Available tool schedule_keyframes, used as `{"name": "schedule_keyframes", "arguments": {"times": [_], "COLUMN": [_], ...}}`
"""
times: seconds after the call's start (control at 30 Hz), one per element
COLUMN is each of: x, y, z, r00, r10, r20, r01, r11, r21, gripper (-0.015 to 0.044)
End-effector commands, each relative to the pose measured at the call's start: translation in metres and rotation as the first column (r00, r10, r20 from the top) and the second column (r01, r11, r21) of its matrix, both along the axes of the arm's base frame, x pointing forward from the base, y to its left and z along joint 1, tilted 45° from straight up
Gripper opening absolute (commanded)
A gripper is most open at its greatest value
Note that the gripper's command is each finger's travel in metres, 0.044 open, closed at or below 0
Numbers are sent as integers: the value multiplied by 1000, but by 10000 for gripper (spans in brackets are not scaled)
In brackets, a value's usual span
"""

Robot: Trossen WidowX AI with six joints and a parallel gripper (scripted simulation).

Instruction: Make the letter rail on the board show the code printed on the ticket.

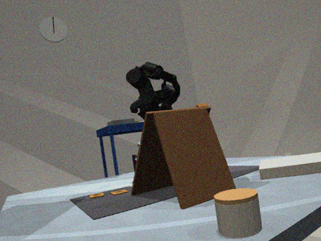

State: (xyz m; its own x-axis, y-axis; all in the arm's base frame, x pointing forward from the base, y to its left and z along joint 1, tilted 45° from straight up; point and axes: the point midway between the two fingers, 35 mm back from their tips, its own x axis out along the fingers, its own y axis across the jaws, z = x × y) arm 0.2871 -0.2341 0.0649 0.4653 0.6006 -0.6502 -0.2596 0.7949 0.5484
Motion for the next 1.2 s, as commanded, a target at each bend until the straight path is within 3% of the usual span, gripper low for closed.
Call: {"name": "schedule_keyframes", "arguments": {"times": [0.0,0.1,0.3,1.17], "x": [-38,-56,-77,-78], "y": [-28,-40,-52,-53], "z": [29,42,56,56], "r00": [886,783,655,651], "r10": [264,400,557,562], "r20": [382,477,511,510], "r01": [-141,-137,-86,-83], "r11": [937,858,726,721], "r21": [-320,-495,-682,-688], "gripper": [368,440,440,440]}}
